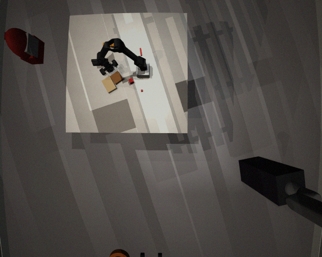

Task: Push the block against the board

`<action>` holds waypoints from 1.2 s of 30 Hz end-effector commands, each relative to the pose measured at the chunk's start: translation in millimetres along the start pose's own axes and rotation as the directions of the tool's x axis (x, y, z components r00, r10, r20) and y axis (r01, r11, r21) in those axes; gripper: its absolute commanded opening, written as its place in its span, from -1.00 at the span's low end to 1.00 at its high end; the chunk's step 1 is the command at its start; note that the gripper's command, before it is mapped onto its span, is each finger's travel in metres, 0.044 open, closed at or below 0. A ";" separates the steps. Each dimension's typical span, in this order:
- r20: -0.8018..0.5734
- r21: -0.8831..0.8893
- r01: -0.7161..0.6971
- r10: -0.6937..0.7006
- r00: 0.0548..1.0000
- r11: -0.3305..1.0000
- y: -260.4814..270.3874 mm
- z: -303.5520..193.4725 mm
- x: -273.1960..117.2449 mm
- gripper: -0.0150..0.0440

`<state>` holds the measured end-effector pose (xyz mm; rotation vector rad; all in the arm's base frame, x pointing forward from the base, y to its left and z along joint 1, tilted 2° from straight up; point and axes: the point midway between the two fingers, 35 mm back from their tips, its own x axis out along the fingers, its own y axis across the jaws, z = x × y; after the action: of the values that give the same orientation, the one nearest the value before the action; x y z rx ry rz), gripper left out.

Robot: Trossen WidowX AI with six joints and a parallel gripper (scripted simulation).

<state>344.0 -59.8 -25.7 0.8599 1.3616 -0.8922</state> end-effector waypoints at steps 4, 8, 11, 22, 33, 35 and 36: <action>0.001 -0.002 -0.006 0.006 1.000 1.000 2.0 12.8 -1.3 -0.49; 0.001 0.000 -0.002 0.002 1.000 1.000 0.7 10.2 -12.4 -0.49; 0.001 -0.002 -0.006 0.006 1.000 1.000 0.1 9.9 -53.2 -0.49; 0.000 -0.124 -0.006 0.006 1.000 0.992 -3.3 -3.3 -58.4 -0.49; -0.004 -0.486 -0.006 0.005 1.000 0.874 -17.1 -42.6 -62.3 -0.49; -0.005 -0.545 -0.006 0.005 1.000 0.838 -20.2 -49.5 -62.6 -0.49; -0.005 -0.574 -0.007 0.004 1.000 0.819 -21.8 -52.9 -62.8 -0.49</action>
<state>311.7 -27.5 36.8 0.4707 1.4908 -0.5038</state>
